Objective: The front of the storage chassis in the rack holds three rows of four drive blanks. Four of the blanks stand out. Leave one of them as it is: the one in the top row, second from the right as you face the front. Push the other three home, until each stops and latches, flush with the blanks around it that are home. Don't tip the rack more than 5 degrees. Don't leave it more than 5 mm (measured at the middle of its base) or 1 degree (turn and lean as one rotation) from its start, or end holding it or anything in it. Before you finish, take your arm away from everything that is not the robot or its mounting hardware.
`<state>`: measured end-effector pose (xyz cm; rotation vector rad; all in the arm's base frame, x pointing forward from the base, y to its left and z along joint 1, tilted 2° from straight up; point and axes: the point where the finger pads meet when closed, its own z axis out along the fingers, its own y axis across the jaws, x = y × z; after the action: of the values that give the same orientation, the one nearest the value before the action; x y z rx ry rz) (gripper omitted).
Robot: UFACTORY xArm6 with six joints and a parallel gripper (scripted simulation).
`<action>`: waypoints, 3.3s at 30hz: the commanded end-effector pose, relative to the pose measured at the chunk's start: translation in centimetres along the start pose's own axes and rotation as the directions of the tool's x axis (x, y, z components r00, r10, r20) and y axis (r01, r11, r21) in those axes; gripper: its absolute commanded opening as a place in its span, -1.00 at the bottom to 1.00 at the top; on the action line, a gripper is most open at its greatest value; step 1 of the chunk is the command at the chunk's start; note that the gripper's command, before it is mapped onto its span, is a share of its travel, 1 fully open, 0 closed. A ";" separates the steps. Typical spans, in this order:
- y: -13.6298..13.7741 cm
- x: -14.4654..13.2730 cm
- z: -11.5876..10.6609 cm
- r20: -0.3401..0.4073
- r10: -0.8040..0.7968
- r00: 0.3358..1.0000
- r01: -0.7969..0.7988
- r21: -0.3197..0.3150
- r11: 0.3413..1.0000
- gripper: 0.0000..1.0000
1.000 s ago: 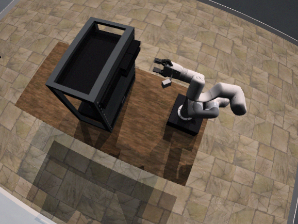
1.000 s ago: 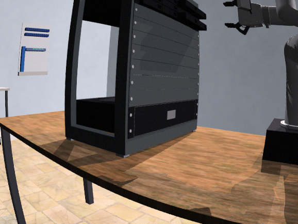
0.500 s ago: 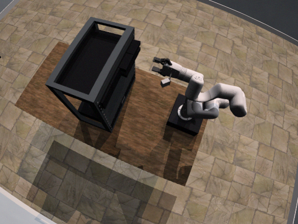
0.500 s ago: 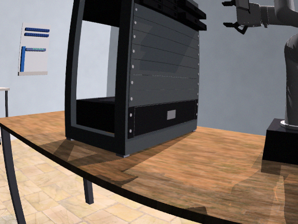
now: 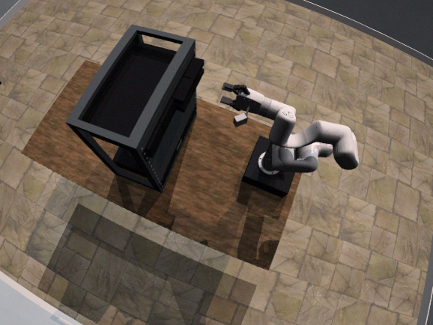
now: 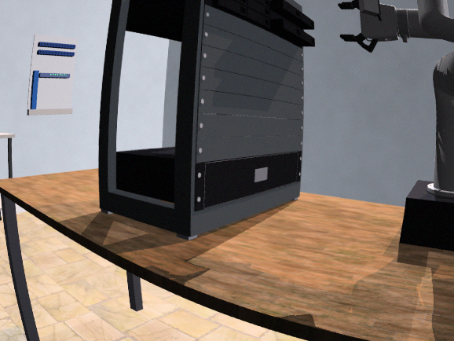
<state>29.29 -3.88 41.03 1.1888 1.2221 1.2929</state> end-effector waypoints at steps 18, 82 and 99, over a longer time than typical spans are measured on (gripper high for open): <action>0.1 0.0 0.0 -0.001 0.000 1.000 0.000 -0.002 1.000 1.00; -1.0 1.8 1.4 -0.002 0.000 1.000 0.000 -0.002 1.000 -1.00; -3.1 5.1 4.0 -0.001 0.000 1.000 0.000 -0.002 1.000 -1.00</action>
<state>32.30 0.66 38.62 1.1608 1.3172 1.3617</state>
